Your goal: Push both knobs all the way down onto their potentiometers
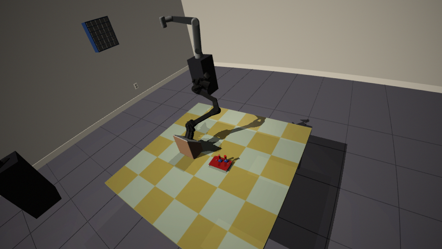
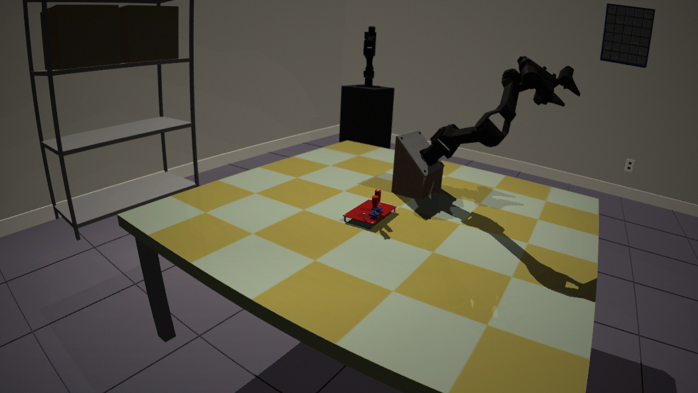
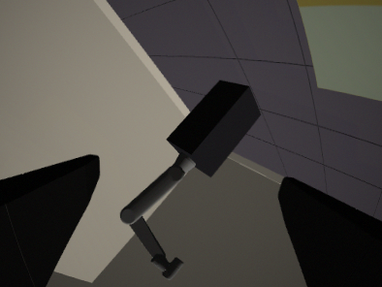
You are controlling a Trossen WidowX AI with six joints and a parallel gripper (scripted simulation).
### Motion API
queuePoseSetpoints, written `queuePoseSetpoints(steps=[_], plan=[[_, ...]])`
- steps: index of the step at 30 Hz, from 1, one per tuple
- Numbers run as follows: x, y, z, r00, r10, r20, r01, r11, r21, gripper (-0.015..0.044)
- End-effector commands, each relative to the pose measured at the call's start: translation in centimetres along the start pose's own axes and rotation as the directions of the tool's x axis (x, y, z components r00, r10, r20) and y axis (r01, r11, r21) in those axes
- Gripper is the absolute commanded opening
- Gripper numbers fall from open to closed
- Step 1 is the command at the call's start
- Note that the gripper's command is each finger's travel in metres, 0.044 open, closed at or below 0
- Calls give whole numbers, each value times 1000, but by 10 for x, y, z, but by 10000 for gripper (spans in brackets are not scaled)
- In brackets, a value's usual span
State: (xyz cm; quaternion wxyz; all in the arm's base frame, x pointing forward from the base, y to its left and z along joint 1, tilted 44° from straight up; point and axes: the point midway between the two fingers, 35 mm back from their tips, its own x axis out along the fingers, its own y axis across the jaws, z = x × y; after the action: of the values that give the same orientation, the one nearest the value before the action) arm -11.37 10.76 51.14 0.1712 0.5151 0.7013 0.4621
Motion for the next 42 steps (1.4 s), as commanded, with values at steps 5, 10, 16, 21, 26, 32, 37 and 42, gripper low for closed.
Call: queuePoseSetpoints(steps=[5,10,16,21,26,32,37,42], plan=[[-2,-3,-9,999,-1,-36,0,999,-32,269],[-8,-9,-28,993,-8,-117,-1,997,-82,137],[-17,-14,-47,979,-16,-202,-8,993,-118,0],[-29,-22,-75,953,-18,-303,-50,975,-214,0],[-45,-29,-103,912,-23,-410,-109,949,-296,0],[-70,-38,-133,846,-33,-531,-189,914,-359,0],[-95,-46,-157,774,-44,-632,-270,879,-393,0],[-123,-54,-178,689,-58,-722,-357,840,-408,0]])
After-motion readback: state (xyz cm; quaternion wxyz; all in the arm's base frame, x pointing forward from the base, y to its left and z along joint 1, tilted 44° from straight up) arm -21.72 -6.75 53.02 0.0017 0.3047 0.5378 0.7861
